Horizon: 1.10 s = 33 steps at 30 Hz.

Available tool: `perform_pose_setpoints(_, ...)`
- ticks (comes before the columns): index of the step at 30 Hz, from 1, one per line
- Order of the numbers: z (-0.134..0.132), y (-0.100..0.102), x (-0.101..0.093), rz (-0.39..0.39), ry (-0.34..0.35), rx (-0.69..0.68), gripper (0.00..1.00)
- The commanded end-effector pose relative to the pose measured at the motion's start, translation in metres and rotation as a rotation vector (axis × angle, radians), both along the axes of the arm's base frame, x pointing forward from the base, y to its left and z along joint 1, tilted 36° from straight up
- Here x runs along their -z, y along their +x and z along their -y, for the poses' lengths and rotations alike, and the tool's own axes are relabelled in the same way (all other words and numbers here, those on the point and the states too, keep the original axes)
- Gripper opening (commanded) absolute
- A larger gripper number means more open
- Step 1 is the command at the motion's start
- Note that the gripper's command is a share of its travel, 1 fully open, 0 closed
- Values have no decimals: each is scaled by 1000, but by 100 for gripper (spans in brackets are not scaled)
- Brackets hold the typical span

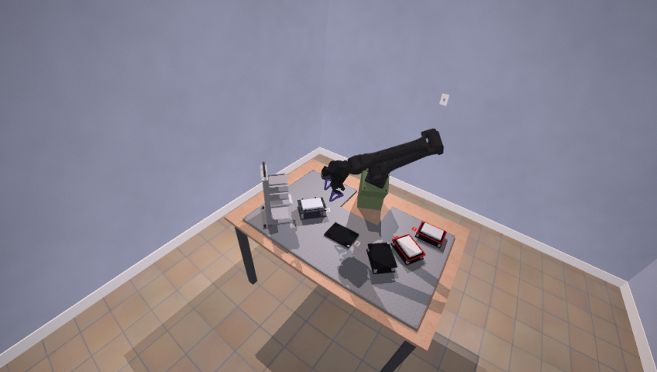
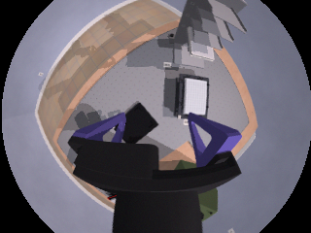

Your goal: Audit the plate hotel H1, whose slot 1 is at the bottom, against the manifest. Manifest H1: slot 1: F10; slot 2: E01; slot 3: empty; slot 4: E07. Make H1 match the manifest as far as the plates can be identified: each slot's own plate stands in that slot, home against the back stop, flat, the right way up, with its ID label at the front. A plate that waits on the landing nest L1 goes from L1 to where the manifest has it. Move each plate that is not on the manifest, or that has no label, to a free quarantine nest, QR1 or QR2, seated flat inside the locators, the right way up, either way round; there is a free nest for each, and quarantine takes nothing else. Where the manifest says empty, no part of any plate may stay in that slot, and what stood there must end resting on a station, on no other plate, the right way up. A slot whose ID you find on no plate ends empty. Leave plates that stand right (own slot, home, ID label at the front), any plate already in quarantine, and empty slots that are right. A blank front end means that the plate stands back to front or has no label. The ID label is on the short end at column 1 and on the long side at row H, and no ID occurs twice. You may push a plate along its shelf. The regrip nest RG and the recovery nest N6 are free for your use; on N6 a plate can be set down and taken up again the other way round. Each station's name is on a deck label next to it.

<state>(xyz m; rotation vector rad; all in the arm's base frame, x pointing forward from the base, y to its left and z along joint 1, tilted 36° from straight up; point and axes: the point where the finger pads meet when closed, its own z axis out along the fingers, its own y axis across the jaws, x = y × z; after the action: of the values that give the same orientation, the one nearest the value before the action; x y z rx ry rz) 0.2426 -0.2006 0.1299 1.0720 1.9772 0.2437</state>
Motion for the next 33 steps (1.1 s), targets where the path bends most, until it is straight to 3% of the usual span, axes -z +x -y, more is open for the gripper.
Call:
perform_pose_setpoints(1,3,4,-8,49,-5,43,100)
perform_pose_setpoints(17,-1,4,-10,205,-150,176,100)
perform_pose_setpoints(23,-16,3,-8,195,-140,187,100)
perform_pose_setpoints(25,-20,6,-18,207,-149,186,100)
perform_pose_setpoints(29,-34,5,-16,199,-141,187,100)
perform_pose_setpoints(33,-46,8,-26,209,-146,187,100)
